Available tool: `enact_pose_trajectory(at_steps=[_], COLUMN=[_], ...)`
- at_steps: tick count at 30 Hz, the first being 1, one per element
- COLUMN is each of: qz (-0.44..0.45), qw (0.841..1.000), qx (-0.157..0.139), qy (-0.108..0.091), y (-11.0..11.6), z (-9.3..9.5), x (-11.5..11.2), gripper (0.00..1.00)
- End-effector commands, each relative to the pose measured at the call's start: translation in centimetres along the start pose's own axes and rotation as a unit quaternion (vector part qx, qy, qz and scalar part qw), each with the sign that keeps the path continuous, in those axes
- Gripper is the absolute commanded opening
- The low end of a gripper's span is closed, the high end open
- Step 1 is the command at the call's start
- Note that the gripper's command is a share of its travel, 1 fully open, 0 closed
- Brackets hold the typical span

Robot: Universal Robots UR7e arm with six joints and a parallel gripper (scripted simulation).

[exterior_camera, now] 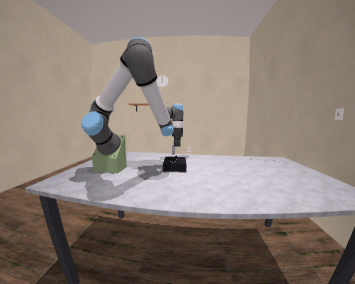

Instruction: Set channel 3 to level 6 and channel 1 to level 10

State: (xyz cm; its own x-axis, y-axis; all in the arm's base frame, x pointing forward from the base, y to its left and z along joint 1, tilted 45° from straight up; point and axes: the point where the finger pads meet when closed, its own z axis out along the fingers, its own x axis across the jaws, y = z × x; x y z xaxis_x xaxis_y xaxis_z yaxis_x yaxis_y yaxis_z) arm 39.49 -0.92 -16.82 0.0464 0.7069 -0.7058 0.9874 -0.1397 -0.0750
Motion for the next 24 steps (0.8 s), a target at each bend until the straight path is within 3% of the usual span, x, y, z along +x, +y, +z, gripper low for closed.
enact_pose_trajectory(at_steps=[1,20,24], qz=[0.0,0.0,0.0], qw=[1.0,1.0,1.0], qx=[-0.001,-0.001,-0.001], qy=[0.001,0.001,0.001], y=[0.1,0.1,-1.7], z=[-1.9,-2.5,-2.3], x=[0.1,0.1,-1.7], gripper=[0.0,0.0,0.0])
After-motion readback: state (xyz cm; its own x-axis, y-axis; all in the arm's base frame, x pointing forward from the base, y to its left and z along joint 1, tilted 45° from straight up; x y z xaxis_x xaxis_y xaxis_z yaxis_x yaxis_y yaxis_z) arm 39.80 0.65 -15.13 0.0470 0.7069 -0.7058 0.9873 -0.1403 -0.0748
